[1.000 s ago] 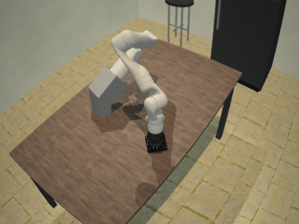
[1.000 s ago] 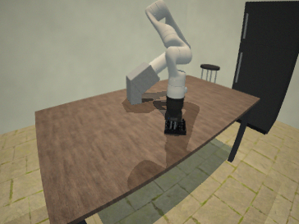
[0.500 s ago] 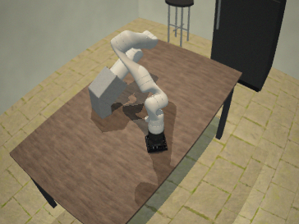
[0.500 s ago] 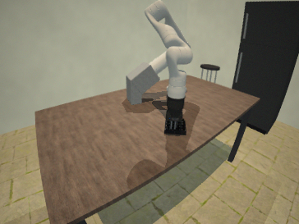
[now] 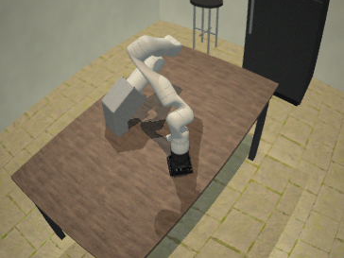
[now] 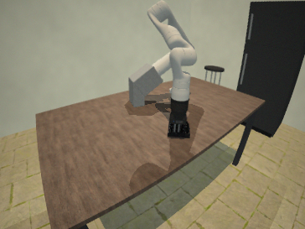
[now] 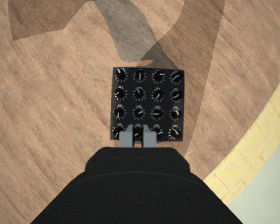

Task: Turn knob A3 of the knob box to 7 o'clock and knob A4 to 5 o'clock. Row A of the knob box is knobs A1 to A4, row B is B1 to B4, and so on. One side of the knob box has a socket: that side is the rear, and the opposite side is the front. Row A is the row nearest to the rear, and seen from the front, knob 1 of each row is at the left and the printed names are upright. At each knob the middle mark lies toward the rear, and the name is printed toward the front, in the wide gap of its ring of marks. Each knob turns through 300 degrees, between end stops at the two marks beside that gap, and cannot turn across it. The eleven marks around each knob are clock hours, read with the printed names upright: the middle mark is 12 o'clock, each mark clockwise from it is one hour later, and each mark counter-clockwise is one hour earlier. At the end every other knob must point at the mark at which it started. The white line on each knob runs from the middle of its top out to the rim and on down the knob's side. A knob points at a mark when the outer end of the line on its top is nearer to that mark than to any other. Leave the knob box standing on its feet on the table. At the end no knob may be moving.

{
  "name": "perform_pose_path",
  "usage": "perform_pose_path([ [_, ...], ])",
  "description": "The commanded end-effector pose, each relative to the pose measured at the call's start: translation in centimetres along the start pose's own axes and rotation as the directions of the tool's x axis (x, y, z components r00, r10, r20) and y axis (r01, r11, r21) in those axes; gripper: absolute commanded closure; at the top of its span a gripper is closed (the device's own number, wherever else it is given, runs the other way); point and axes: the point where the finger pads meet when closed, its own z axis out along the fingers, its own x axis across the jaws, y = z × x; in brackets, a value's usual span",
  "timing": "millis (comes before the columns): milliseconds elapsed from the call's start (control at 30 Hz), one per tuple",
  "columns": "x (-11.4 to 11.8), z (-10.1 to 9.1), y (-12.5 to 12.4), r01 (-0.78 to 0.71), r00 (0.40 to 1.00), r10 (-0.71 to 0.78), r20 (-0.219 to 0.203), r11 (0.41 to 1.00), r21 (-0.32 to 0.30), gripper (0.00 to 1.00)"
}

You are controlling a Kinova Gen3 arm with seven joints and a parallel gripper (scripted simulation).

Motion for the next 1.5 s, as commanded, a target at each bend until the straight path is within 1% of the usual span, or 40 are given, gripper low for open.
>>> perform_pose_path([
  [0, 0.01, -0.05, 0.04, 0.004, 1.0, -0.004, 0.0, 1.0, -0.001, 0.7],
  [933, 0.01, -0.05, 0.04, 0.015, 1.0, -0.015, 0.0, 1.0, -0.001, 0.7],
  [967, 0.01, -0.05, 0.04, 0.015, 1.0, -0.015, 0.0, 1.0, -0.001, 0.54],
  [1467, 0.01, -0.05, 0.04, 0.015, 1.0, -0.015, 0.0, 1.0, -0.001, 0.54],
])
